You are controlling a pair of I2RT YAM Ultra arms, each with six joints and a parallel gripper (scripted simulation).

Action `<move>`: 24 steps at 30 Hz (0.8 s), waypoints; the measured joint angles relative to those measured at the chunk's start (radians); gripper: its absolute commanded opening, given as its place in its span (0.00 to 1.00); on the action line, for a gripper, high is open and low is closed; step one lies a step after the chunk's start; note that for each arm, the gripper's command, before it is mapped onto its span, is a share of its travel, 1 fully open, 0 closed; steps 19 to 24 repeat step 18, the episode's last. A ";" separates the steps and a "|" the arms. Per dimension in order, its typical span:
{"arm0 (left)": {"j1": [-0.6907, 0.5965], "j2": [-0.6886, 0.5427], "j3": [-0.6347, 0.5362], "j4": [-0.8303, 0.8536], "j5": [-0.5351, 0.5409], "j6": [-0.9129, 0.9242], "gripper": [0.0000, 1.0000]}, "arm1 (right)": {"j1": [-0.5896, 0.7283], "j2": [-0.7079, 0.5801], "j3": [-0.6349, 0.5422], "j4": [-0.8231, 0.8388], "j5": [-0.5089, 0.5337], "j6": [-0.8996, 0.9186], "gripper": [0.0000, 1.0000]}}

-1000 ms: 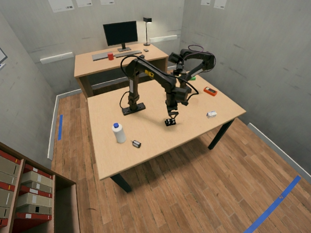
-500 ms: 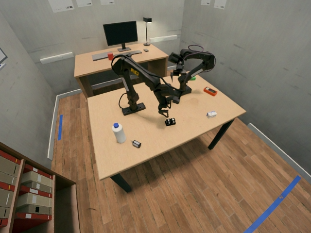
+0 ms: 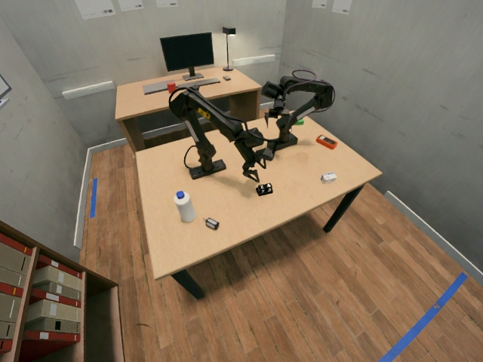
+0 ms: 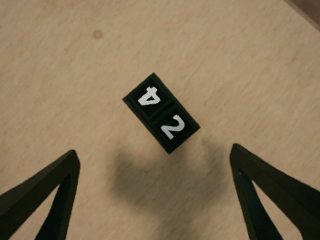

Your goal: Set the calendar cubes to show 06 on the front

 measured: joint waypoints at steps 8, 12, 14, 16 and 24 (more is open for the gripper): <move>0.000 0.000 0.000 0.000 0.000 0.000 1.00 | 0.000 0.000 0.000 0.013 0.004 0.008 1.00; 0.000 0.000 0.000 0.000 0.000 0.000 1.00 | 0.000 0.000 0.000 0.014 0.005 0.008 1.00; 0.000 0.000 0.000 0.000 0.000 0.000 1.00 | 0.000 0.000 0.000 0.014 0.005 0.009 1.00; 0.000 0.000 0.000 0.000 0.000 0.000 1.00 | 0.000 0.000 0.000 0.015 0.005 0.009 1.00; 0.000 0.000 0.000 0.000 0.000 0.000 1.00 | 0.000 0.000 0.000 0.015 0.005 0.009 1.00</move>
